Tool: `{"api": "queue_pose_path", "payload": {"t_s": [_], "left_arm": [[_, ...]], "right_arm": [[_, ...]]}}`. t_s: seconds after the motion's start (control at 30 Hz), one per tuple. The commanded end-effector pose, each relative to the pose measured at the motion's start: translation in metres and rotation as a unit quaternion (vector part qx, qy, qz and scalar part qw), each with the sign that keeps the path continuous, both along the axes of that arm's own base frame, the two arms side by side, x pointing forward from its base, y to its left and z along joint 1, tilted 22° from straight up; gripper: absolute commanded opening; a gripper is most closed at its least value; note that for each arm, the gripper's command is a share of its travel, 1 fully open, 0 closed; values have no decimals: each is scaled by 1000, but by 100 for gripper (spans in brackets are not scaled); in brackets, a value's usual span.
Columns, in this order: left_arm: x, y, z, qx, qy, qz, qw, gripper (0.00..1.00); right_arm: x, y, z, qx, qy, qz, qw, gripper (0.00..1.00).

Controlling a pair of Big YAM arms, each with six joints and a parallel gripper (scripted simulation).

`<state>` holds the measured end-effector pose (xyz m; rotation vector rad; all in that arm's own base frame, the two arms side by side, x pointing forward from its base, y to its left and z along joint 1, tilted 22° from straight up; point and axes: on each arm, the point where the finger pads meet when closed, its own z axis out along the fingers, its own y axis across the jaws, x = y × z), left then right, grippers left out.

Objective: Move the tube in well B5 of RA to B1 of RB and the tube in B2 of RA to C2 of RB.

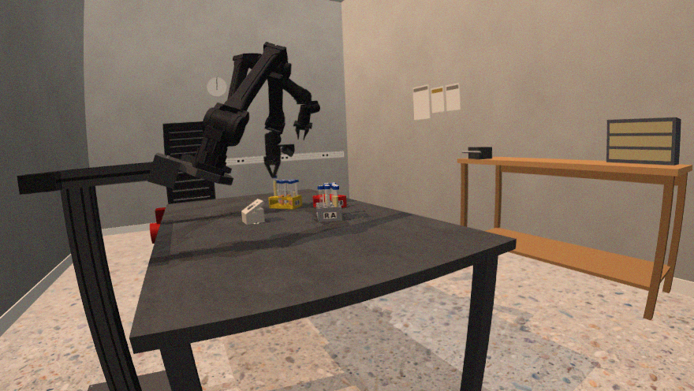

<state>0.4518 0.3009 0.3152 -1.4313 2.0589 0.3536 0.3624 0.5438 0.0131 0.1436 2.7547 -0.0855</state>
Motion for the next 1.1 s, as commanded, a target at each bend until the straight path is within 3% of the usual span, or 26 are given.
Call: {"api": "queue_pose_path", "payload": {"t_s": [0.0,0.83,0.87,1.07], "left_arm": [[4,3,20,9,-17,0,1000,30],[4,3,20,9,-17,0,1000,30],[4,3,20,9,-17,0,1000,30],[4,3,20,9,-17,0,1000,30]], "right_arm": [[4,9,12,14,-7,2,1000,0],[4,8,12,14,-7,2,1000,0],[10,-4,8,10,-5,-2,1000,0],[3,-2,-7,1,0,3,1000,0]]}}
